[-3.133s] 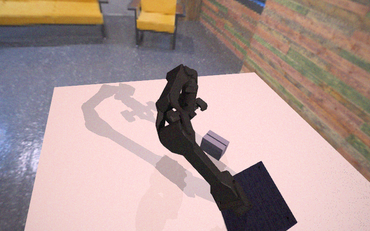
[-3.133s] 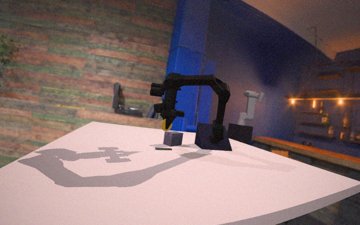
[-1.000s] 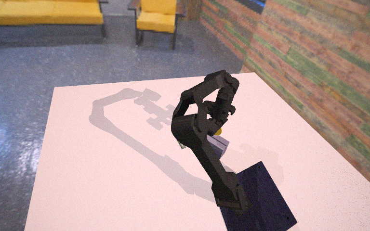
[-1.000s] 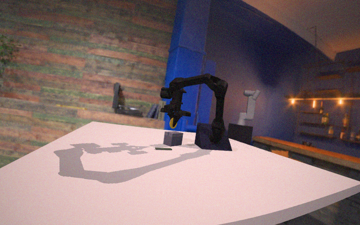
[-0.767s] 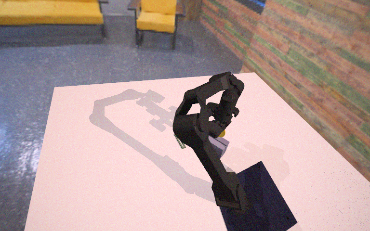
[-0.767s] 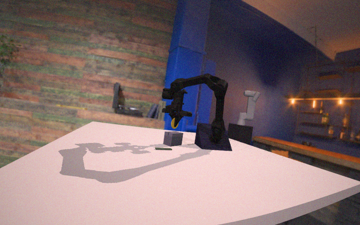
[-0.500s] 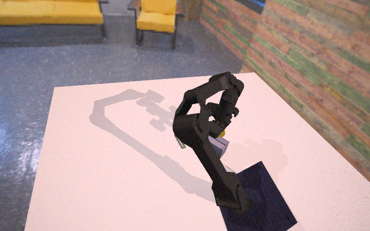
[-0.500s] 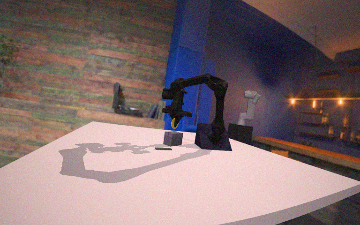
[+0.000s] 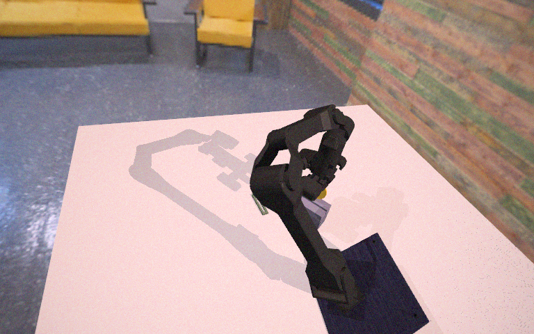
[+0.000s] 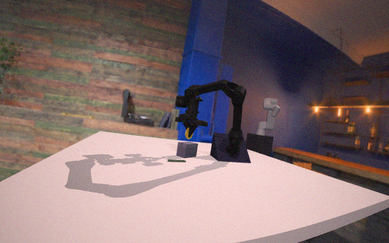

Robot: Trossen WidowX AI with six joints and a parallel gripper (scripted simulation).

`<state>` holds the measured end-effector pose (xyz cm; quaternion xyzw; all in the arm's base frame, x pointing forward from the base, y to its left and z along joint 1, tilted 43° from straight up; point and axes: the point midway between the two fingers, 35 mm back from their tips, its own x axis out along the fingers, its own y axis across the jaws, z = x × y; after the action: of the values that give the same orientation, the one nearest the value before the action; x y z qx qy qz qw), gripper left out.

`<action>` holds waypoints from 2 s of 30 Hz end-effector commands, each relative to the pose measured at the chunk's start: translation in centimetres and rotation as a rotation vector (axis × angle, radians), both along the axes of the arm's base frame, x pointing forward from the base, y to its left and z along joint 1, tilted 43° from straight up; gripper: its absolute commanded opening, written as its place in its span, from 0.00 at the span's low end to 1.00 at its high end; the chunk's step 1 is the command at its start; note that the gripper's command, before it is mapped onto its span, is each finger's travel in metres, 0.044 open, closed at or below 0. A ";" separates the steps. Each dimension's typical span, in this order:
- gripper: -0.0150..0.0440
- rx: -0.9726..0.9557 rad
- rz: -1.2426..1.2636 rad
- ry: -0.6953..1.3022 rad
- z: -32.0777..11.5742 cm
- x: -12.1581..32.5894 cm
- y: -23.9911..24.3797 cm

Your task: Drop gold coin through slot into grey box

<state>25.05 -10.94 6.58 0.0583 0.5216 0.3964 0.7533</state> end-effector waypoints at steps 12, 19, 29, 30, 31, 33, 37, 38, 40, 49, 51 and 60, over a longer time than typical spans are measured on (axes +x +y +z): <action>0.25 -0.001 0.007 -0.002 0.1 -0.2 0.0; 0.25 0.003 0.002 0.001 0.1 -0.2 0.1; 0.25 0.003 0.002 0.002 -0.2 -0.2 0.3; 0.25 0.003 0.001 0.002 -0.2 -0.1 0.3; 0.25 0.003 0.000 0.003 -0.3 -0.1 0.3; 0.25 0.003 -0.002 0.005 -0.4 -0.1 0.4; 0.25 0.004 -0.004 0.007 -0.5 -0.1 0.5; 0.25 0.004 -0.004 0.007 -0.5 -0.1 0.6; 0.25 0.004 -0.004 0.007 -0.6 -0.1 0.7; 0.25 0.004 -0.002 0.005 -0.9 0.0 1.0; 0.25 0.004 -0.002 0.005 -1.0 0.0 1.1; 0.25 0.004 -0.003 0.005 -1.3 0.0 1.4</action>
<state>25.12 -9.77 5.39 0.0579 0.5225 0.3972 0.7522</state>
